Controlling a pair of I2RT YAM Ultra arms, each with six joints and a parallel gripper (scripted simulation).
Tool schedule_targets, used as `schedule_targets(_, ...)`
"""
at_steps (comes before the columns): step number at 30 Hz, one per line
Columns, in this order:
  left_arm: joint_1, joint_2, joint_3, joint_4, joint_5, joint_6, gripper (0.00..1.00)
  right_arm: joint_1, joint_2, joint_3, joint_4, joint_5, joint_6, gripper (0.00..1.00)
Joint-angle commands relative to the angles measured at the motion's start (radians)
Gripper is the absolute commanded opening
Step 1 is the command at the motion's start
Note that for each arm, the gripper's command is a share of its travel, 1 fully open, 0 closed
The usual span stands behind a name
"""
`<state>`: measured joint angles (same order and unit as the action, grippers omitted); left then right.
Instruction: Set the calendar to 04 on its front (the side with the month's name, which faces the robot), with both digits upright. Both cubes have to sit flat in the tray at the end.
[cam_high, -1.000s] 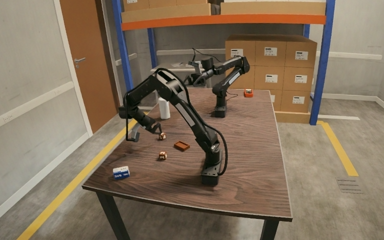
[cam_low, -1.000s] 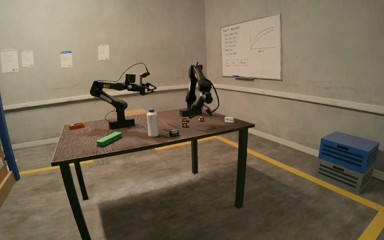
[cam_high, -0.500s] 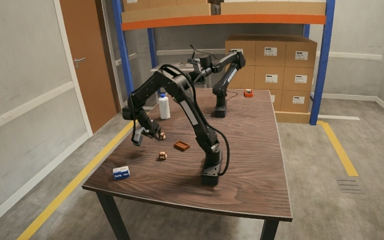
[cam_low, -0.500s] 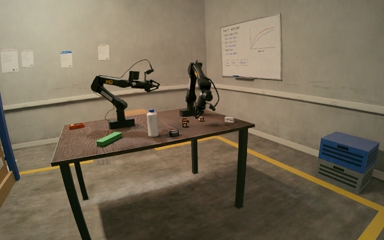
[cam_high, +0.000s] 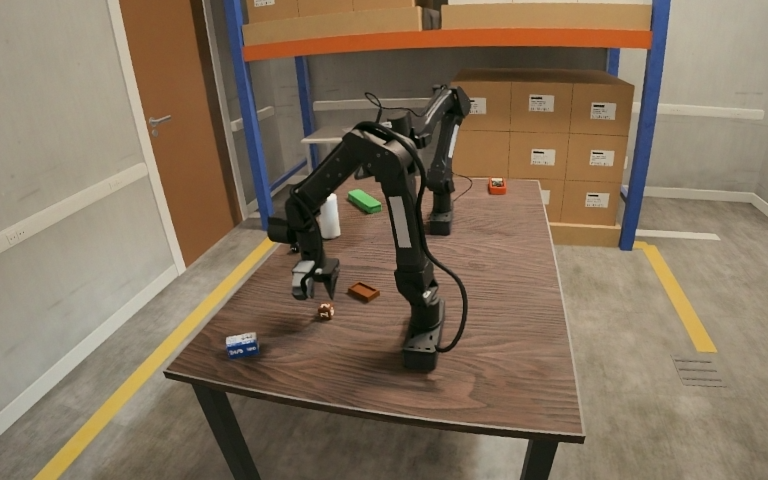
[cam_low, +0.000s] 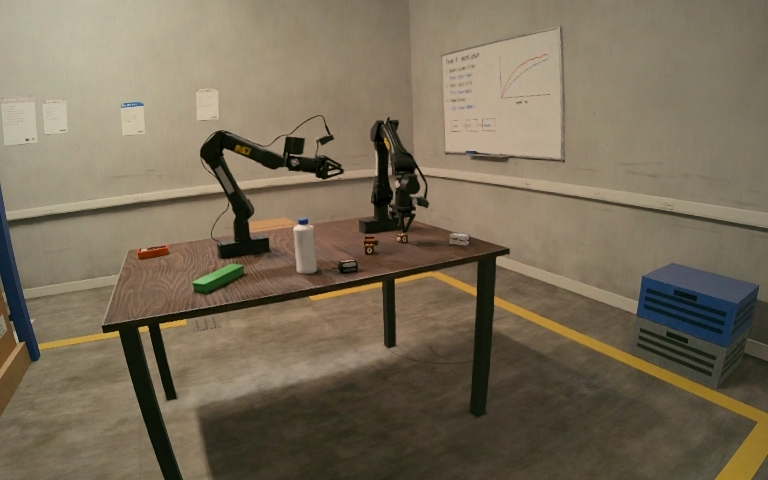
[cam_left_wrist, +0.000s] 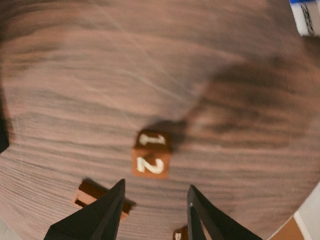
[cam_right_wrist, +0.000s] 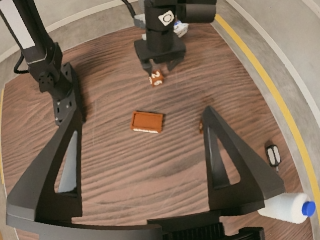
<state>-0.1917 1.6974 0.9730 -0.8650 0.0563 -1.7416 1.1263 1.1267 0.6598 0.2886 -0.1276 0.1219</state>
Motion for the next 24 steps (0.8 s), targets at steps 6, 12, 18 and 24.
schedule_targets(6, -0.023, -0.056, -0.054, 0.027, -0.056, -0.051, 0.55, 0.02, 0.042, 0.063, 0.047, 0.015, 0.003, 1.0)
schedule_targets(12, -0.023, -0.056, -0.054, 0.027, -0.056, -0.052, 0.55, 0.017, 0.04, 0.064, 0.048, 0.014, 0.002, 1.0)
schedule_targets(18, -0.013, -0.032, -0.062, 0.064, -0.056, -0.048, 0.55, 0.017, 0.04, 0.064, 0.048, 0.014, 0.002, 1.0)
schedule_targets(24, -0.006, -0.003, -0.078, 0.1, -0.056, -0.045, 0.55, 0.014, 0.036, 0.054, 0.048, 0.007, 0.001, 1.0)
